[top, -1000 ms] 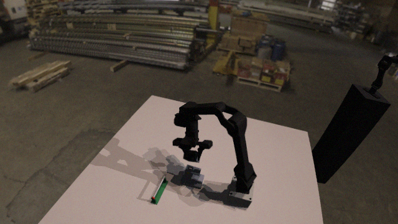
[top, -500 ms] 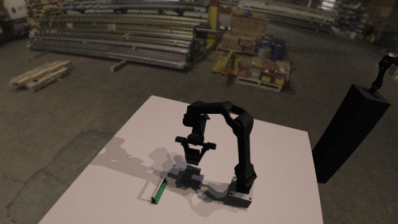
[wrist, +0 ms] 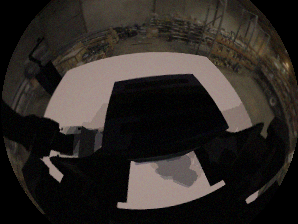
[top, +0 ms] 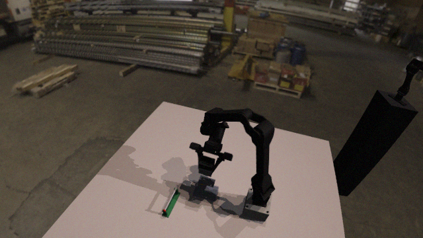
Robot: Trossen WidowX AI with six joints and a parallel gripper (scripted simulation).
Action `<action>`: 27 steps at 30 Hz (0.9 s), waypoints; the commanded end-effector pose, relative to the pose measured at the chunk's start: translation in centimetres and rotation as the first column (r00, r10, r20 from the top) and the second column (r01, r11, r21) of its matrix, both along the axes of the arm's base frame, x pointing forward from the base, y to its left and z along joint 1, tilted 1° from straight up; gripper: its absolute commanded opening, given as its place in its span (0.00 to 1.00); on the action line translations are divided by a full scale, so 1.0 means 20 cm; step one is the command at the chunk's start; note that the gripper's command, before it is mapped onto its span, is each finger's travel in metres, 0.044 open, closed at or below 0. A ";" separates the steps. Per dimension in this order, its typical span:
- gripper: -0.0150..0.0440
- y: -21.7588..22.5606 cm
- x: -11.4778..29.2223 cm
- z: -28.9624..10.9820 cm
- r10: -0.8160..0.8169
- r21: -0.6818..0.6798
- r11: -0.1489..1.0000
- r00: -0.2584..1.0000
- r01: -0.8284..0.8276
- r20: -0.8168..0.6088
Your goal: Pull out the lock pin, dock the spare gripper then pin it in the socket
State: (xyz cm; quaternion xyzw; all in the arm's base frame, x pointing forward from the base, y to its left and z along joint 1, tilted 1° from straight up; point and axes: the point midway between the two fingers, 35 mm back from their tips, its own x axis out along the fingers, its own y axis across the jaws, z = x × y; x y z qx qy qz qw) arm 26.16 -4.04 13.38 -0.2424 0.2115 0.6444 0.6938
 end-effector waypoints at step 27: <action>0.25 0.00 0.02 -0.15 0.048 0.119 0.991 0.997 -0.055 0.063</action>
